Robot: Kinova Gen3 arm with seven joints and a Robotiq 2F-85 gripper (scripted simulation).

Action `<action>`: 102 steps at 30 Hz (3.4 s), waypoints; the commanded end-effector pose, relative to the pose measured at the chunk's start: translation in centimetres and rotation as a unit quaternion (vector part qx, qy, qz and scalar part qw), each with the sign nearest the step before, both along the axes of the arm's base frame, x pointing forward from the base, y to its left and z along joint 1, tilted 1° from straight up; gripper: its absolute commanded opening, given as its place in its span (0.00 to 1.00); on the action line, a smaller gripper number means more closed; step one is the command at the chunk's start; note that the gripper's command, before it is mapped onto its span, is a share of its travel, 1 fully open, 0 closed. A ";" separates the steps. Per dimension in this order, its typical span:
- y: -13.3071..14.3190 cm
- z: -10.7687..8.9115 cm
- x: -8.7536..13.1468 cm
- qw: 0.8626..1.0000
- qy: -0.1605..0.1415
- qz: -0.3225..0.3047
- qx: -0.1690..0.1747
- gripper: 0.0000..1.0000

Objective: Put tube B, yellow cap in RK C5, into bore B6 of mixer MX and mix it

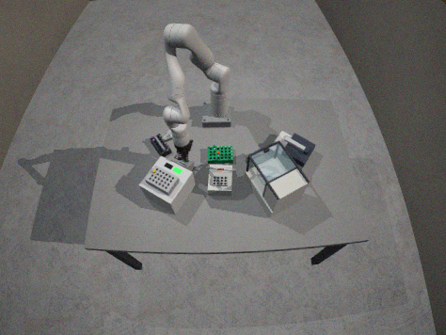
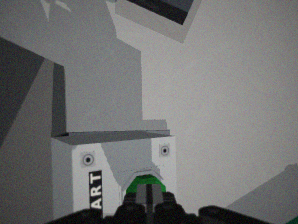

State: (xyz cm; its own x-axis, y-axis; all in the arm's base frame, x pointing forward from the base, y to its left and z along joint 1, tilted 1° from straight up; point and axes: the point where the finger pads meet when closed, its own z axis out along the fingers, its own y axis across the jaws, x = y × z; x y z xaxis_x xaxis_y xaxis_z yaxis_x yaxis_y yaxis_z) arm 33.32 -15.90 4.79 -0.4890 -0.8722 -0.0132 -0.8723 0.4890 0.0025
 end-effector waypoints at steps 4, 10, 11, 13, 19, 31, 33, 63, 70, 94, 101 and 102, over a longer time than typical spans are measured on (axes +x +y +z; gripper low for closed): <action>0.0 0.9 0.0 1.000 0.000 0.000 0.000 0.10; 0.0 1.5 0.0 1.000 0.000 0.000 0.000 0.10; 0.0 1.6 0.0 1.000 0.000 0.000 0.000 0.10; 0.0 1.9 0.0 1.000 0.000 0.000 0.000 0.10; 0.0 2.7 0.0 1.000 0.000 0.000 0.000 0.10; -0.1 4.0 0.0 1.000 0.000 0.000 0.000 0.10; -0.1 4.3 0.0 1.000 0.000 0.000 0.000 0.10; -0.1 7.7 0.0 1.000 0.000 0.000 0.000 0.10; -0.1 8.6 0.0 1.000 0.000 0.000 0.000 0.10; 3.3 11.5 -1.2 0.990 0.001 -0.140 0.000 0.10; 4.8 12.8 -1.7 0.980 0.002 -0.199 0.001 0.10; 5.0 13.0 -1.8 0.978 0.002 -0.208 0.001 0.10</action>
